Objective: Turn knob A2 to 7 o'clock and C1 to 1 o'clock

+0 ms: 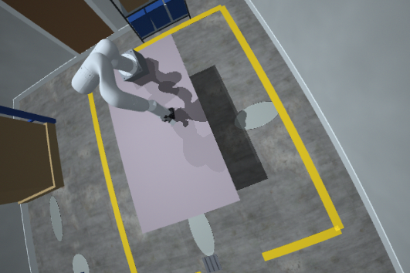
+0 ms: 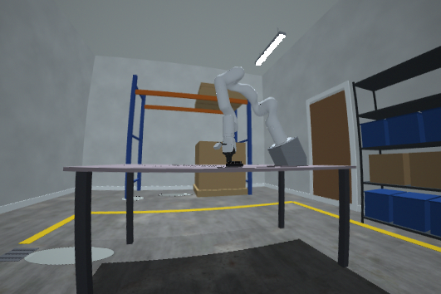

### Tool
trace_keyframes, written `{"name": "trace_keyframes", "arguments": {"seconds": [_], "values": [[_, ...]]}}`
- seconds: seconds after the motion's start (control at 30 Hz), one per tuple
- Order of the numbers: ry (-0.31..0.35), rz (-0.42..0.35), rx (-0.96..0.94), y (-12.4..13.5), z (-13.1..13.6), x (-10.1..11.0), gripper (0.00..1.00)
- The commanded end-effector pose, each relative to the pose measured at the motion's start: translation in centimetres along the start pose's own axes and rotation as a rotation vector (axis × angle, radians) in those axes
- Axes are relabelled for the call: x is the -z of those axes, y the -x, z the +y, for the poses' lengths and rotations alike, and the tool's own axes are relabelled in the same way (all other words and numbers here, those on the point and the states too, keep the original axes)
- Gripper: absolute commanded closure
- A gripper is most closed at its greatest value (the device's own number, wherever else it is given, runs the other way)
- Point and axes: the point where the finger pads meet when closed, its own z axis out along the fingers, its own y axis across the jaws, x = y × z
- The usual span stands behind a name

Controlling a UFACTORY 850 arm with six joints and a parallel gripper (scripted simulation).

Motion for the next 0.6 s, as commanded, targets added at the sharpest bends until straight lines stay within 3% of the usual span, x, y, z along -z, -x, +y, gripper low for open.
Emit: {"name": "trace_keyframes", "arguments": {"seconds": [0.0, 0.57], "values": [[-0.004, 0.027, -0.110, -0.05, 0.01, 0.04, 0.92], [-0.008, 0.027, -0.452, -0.05, 0.01, 0.04, 0.92]]}}
